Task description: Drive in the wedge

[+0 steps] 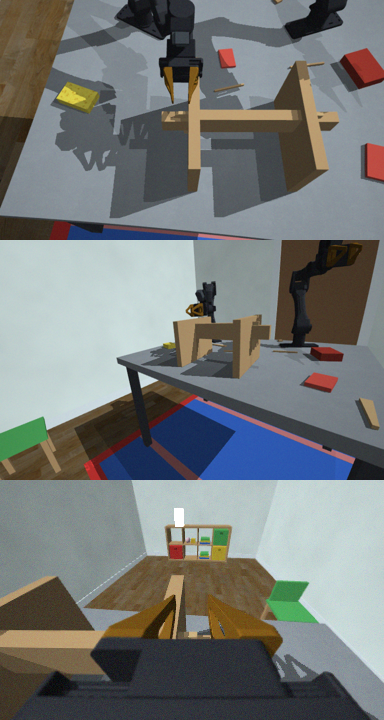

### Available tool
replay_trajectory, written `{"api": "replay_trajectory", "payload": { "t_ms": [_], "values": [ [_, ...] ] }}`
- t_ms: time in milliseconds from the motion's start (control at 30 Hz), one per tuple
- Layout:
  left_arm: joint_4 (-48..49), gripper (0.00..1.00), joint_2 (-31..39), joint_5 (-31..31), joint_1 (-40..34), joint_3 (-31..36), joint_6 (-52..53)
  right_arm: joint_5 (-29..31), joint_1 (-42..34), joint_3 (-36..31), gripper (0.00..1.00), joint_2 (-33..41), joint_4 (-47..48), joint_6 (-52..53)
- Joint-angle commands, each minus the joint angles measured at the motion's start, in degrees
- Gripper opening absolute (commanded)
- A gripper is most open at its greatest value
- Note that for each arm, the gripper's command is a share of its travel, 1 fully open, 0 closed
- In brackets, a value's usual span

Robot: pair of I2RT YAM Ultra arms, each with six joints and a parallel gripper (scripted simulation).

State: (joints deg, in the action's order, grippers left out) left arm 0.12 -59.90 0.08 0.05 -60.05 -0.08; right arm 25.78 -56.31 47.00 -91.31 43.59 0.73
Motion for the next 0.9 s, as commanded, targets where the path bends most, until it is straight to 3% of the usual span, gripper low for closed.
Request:
{"api": "replay_trajectory", "payload": {
  "t_ms": [0,167,200,300,467,500,800,867],
  "values": [
    [1.2,0.40,0.3,-0.2,-0.3,-2.0,0.2,0.2,-0.2,2.4,0.36,2.5,1.8,-0.1],
    [1.2,0.40,0.3,-0.2,-0.3,-2.0,0.2,0.2,-0.3,2.8,0.36,2.5,1.8,-0.1],
    [1.2,0.40,0.3,-0.2,-0.3,-2.0,0.2,0.2,-0.3,4.1,0.36,3.4,-4.5,-0.3],
    [1.2,0.40,0.3,-0.2,-0.3,-2.0,0.2,0.2,-0.2,5.7,0.36,4.7,-7.3,-0.3],
    [1.2,0.40,0.3,-0.2,-0.3,-2.0,0.2,0.2,-0.2,6.6,0.36,5.3,-5.8,-0.1],
    [1.2,0.40,0.3,-0.2,-0.3,-2.0,0.2,0.1,-0.1,8.1,0.36,5.7,-10.9,-0.3],
    [1.2,0.40,0.3,-0.2,-0.3,-2.0,0.2,0.1,-0.2,14.5,0.36,8.1,-19.2,-0.3],
    [1.2,0.40,0.3,-0.2,-0.3,-2.0,0.2,0.1,-0.1,14.5,0.36,8.0,-16.6,-0.1]
  ]
}}
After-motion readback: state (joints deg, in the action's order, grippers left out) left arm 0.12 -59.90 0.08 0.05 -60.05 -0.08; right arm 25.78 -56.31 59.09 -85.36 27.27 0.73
